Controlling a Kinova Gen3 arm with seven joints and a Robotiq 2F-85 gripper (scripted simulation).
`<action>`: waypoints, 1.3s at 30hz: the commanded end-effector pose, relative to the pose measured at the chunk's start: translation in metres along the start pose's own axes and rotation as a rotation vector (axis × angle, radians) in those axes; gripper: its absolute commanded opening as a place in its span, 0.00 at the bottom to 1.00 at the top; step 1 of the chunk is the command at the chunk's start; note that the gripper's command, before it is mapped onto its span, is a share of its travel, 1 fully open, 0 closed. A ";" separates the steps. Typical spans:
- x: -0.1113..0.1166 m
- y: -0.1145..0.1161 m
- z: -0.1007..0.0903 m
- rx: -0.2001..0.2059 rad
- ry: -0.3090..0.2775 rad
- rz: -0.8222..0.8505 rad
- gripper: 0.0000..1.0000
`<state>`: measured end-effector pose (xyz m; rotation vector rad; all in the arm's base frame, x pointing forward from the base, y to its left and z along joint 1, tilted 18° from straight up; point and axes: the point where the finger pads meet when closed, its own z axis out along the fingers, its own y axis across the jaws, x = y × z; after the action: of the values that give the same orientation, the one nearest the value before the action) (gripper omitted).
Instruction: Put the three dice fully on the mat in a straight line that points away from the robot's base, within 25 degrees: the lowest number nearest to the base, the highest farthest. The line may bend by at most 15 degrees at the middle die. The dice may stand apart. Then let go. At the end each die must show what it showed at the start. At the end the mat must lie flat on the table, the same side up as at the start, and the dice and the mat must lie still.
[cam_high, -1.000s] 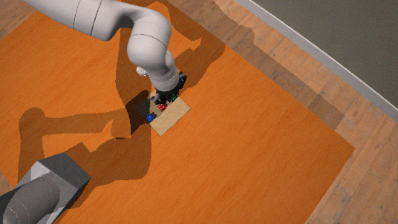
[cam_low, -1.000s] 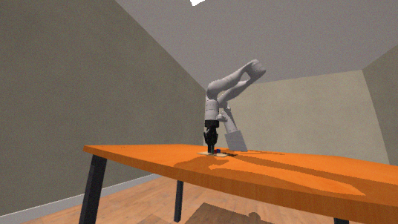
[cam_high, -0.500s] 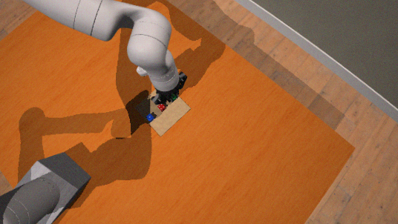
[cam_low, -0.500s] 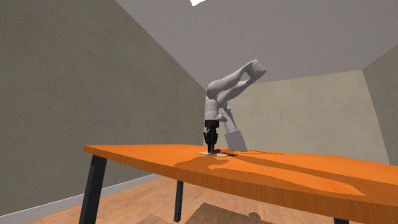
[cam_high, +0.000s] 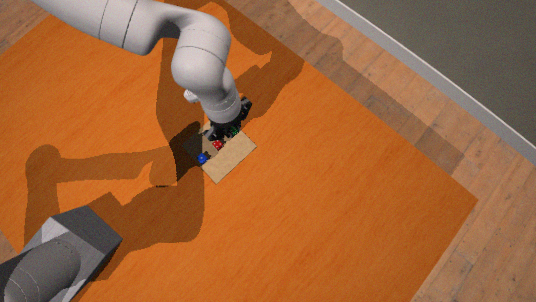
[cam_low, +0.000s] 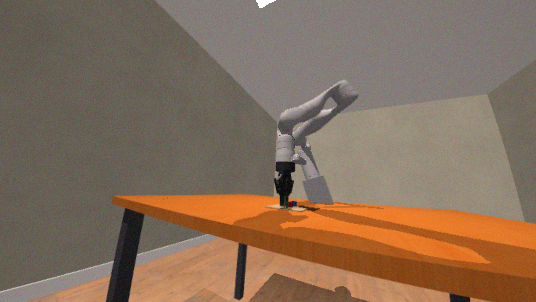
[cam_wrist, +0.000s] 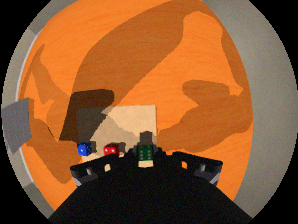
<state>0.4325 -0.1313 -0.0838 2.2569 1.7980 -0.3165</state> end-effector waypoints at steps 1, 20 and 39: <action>0.000 0.001 -0.001 -0.001 0.001 0.000 0.15; 0.000 0.001 0.003 -0.001 0.001 0.000 0.15; 0.000 0.001 0.003 -0.001 0.001 0.000 0.15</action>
<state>0.4324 -0.1325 -0.0873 2.2569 1.7980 -0.3165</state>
